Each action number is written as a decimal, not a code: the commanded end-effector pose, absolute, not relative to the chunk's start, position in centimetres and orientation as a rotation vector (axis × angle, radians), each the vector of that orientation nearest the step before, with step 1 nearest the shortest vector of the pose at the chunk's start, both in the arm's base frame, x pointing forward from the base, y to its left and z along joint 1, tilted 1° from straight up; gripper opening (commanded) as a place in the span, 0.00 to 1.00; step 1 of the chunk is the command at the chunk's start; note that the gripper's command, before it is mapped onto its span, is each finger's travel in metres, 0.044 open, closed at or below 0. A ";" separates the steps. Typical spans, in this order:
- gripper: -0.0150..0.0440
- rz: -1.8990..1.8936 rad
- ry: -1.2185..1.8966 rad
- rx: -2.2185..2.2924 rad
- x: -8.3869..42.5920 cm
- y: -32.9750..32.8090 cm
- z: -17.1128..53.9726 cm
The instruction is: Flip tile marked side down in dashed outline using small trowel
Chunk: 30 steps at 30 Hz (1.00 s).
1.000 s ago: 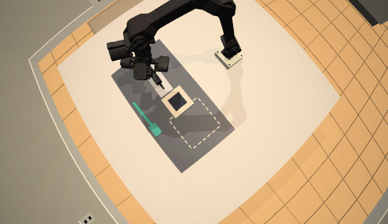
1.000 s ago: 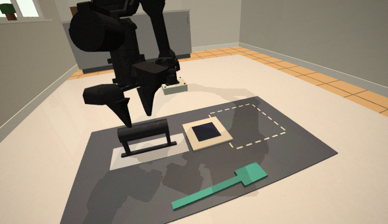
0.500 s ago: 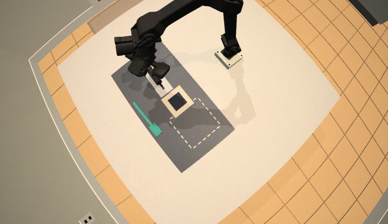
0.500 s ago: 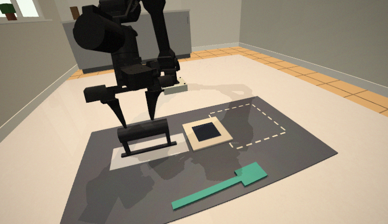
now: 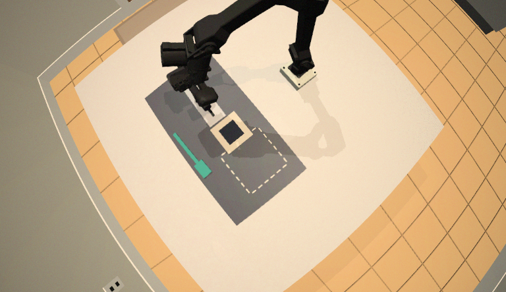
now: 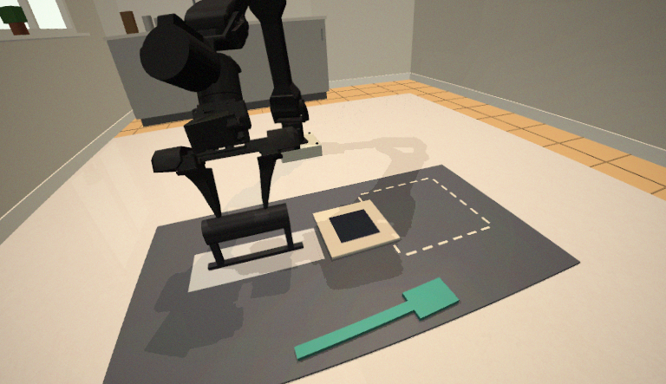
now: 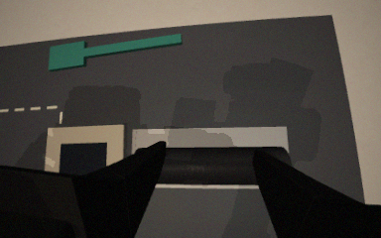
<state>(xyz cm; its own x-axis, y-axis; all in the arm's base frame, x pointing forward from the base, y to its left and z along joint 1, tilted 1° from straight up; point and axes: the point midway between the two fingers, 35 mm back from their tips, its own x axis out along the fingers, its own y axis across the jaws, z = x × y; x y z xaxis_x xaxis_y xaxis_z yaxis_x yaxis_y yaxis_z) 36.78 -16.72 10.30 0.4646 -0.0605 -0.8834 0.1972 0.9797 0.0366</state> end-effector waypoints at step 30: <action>0.76 -0.567 0.671 1.101 33.9 -15.4 8.3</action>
